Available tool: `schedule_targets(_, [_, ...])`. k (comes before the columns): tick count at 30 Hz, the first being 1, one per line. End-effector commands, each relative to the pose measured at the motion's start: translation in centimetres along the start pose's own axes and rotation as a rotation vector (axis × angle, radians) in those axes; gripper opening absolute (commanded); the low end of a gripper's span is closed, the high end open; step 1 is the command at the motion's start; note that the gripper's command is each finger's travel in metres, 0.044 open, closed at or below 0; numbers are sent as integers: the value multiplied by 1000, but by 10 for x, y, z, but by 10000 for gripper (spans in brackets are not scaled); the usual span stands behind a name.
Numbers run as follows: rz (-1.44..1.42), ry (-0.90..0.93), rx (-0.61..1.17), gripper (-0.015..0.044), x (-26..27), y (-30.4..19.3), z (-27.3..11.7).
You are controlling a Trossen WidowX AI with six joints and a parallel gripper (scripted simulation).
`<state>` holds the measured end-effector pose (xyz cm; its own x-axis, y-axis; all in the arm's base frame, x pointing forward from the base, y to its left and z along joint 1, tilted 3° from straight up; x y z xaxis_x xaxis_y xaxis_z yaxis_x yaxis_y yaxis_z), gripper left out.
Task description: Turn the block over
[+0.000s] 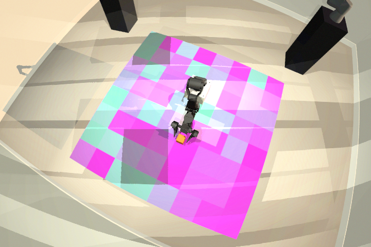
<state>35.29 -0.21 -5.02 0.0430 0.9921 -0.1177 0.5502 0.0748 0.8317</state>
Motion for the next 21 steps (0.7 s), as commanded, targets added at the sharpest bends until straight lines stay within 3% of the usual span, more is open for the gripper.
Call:
schedule_targets(1, [7,11,77,440,0,21,3])
schedule_targets(12, [10,37,397,440,-6,59,-50])
schedule_targets(21, [9,37,412,440,-6,57,-53])
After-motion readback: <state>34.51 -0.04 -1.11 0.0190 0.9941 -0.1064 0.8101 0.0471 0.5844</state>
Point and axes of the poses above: the point midway between the two fingers, 35 mm back from their tips, its own z axis out along the fingers, its own x axis across the jaws, y = z × x, the point moved 1 cm from there along -z, back along the fingers, and after that the axes turned 5 degrees about -z, right-handed, at the moved point
